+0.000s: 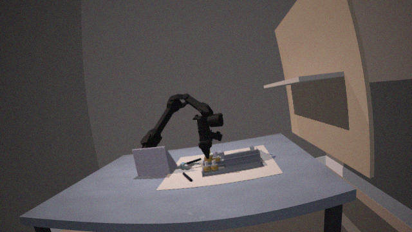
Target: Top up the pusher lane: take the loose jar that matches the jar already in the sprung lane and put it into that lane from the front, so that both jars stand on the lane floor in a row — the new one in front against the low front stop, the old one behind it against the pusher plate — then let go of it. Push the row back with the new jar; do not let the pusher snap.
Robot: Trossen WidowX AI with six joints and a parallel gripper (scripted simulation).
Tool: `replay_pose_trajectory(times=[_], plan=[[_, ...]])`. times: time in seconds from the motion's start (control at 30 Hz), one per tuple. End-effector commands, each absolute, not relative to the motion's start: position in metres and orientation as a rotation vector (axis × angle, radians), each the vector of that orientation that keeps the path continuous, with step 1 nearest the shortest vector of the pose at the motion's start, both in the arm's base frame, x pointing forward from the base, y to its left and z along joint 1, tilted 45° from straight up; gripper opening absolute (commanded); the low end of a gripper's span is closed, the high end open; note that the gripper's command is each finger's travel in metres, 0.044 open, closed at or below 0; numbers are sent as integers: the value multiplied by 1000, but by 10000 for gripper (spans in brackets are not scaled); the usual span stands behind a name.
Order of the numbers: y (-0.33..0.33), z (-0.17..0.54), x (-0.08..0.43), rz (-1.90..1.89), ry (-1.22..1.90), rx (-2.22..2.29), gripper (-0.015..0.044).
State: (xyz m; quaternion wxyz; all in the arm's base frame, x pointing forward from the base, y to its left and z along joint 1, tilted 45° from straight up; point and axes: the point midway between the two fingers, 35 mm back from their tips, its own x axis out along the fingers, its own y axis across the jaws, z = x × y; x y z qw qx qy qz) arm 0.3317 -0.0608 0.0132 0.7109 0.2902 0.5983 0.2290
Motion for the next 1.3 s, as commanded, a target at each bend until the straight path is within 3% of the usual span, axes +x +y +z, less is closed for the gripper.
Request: replay_pose_trajectory(times=[0.0, 1.27], plan=[[-58, 14, 336, 515, 1311, 643, 0], [-49, 7, 337, 516, 1311, 644, 0]])
